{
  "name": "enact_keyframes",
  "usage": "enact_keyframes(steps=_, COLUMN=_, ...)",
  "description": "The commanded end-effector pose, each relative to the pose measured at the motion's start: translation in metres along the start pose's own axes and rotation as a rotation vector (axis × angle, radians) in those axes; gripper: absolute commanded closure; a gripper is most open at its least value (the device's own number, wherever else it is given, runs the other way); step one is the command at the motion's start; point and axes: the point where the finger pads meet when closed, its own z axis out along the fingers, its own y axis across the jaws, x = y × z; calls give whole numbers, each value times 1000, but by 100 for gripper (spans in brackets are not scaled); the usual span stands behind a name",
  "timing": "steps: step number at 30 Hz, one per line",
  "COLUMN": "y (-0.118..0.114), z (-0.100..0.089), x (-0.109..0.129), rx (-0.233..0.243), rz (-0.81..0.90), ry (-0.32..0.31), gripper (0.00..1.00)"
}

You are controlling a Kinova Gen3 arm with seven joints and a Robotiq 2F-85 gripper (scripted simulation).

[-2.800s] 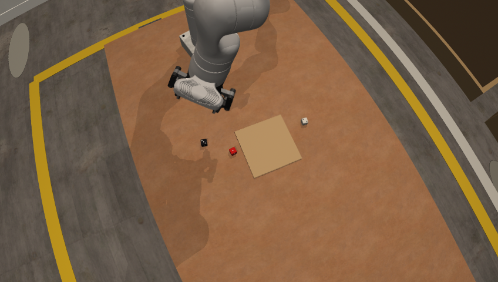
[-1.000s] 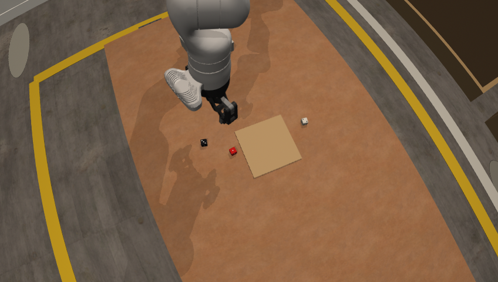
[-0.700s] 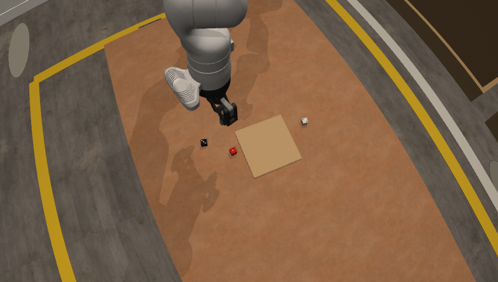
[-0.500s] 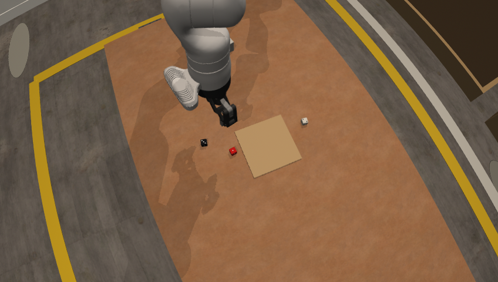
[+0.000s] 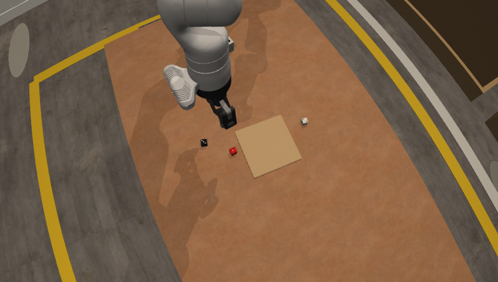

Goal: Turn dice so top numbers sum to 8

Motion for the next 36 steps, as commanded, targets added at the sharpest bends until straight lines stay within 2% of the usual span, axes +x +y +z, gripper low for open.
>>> enact_keyframes(steps=1, y=-1, z=-1, x=1, rx=4, rz=3, ry=0, gripper=0)
enact_keyframes(steps=36, y=-9, z=-6, x=-1, rx=32, rz=95, ry=-22, gripper=0)
